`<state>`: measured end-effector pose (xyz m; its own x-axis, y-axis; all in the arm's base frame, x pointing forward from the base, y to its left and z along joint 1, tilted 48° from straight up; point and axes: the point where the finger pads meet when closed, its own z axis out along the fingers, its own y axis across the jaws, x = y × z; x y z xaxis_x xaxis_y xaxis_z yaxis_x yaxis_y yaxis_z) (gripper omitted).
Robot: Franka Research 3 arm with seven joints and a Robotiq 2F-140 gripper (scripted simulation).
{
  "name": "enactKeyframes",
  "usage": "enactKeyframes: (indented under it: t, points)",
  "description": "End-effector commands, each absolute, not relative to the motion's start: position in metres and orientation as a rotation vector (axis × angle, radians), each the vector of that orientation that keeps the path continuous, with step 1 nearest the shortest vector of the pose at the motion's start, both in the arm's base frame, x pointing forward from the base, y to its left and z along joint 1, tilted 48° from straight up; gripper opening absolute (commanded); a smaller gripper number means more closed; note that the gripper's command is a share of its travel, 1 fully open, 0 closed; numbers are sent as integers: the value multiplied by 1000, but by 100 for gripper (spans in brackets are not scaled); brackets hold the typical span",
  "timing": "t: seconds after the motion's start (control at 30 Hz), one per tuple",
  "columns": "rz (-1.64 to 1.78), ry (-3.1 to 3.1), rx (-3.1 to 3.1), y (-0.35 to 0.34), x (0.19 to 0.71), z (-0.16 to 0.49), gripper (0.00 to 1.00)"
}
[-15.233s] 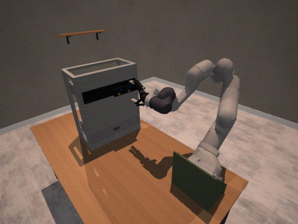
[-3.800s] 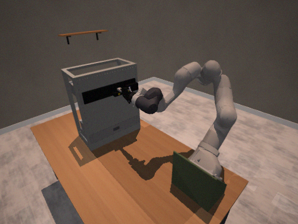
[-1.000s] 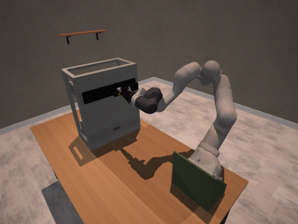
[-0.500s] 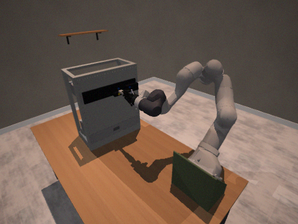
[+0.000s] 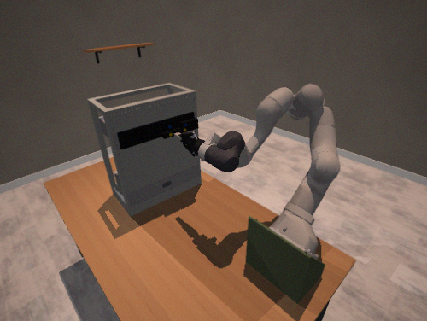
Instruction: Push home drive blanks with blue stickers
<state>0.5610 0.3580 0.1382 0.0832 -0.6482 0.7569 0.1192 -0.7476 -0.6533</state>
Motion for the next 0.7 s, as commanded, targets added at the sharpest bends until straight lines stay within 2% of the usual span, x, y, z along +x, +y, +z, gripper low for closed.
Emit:
enactKeyframes:
  t: [0.0, 0.67]
  points:
    - [-1726, 536, -1770, 356, 561, 145, 0]
    - [-1726, 536, -1770, 312, 564, 208, 0]
